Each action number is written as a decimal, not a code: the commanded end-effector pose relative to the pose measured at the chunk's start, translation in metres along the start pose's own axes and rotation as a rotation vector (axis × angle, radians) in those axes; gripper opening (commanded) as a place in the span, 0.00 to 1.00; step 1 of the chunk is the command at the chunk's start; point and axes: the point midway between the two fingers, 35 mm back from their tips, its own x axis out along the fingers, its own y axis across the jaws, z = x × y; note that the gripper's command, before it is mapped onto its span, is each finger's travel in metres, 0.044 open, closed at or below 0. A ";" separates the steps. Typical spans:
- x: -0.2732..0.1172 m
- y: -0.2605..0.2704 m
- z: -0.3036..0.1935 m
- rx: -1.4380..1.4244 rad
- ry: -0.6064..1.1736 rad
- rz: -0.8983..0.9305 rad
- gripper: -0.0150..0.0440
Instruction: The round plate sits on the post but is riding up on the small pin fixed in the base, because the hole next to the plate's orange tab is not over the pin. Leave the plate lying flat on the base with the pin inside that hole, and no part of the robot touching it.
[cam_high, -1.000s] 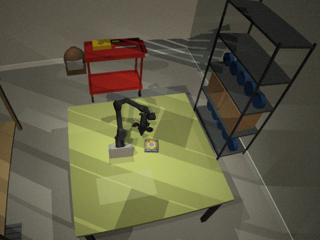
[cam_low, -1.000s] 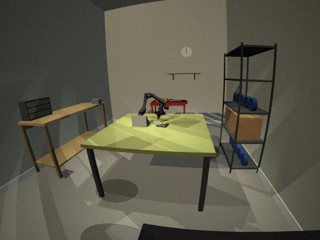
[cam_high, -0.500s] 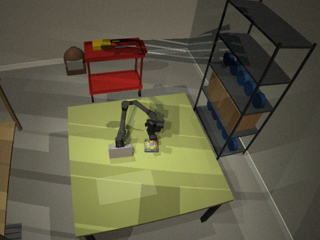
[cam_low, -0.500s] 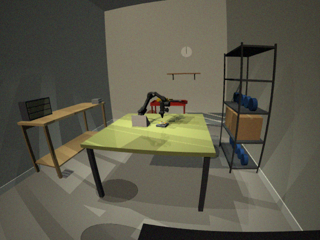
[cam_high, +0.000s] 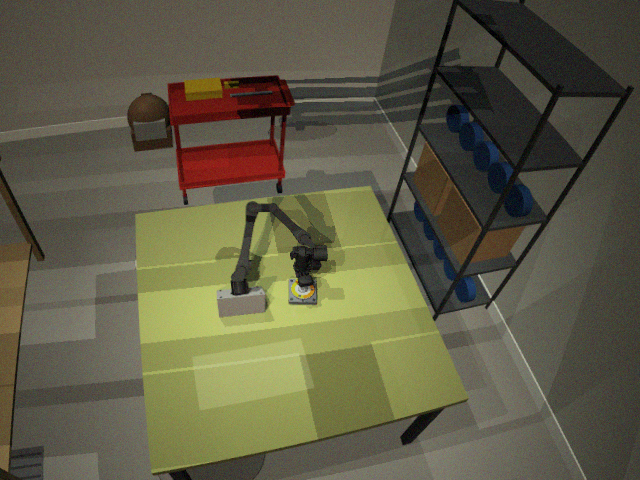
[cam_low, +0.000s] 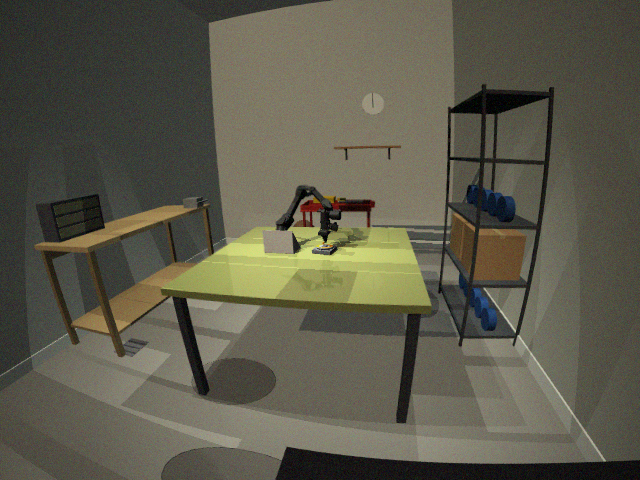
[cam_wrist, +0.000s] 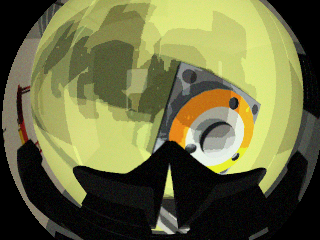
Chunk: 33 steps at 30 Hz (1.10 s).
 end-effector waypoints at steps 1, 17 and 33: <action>0.002 0.000 0.001 0.007 -0.007 0.004 0.25; 0.003 -0.004 -0.019 0.008 -0.007 0.004 0.25; 0.003 -0.021 -0.040 0.009 -0.006 0.004 0.25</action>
